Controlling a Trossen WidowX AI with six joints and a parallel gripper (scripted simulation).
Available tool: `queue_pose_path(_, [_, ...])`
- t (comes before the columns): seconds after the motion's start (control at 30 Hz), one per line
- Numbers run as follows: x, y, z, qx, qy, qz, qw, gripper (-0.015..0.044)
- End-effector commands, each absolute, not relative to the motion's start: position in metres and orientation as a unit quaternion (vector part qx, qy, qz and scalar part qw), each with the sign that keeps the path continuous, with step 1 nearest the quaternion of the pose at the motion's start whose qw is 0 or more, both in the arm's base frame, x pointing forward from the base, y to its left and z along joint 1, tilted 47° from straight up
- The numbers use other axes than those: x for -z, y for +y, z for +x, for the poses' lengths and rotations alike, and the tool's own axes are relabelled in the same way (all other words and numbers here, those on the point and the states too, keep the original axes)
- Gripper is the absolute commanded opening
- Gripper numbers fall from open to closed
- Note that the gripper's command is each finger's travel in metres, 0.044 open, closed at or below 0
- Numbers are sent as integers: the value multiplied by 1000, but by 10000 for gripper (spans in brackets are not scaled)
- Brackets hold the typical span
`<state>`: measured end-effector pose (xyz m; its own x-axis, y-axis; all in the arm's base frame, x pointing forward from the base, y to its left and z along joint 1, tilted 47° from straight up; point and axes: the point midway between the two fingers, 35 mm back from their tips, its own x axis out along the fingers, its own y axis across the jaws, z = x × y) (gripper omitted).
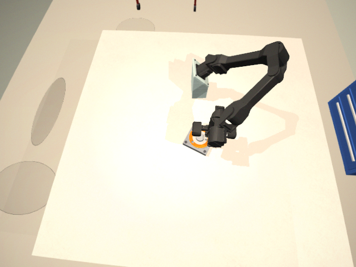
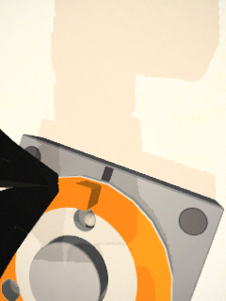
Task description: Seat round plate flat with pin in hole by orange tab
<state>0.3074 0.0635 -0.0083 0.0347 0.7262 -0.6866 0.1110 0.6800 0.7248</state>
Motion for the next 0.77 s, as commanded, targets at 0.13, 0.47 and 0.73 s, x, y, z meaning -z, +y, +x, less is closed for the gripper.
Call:
queue_pose_path(0.13, [-17,36,306,-240,649,319,647,0])
queue_pose_path(0.47, [-14,39,308,-238,648,323,647,0])
queue_pose_path(0.73, [-14,39,308,-238,648,323,647,0])
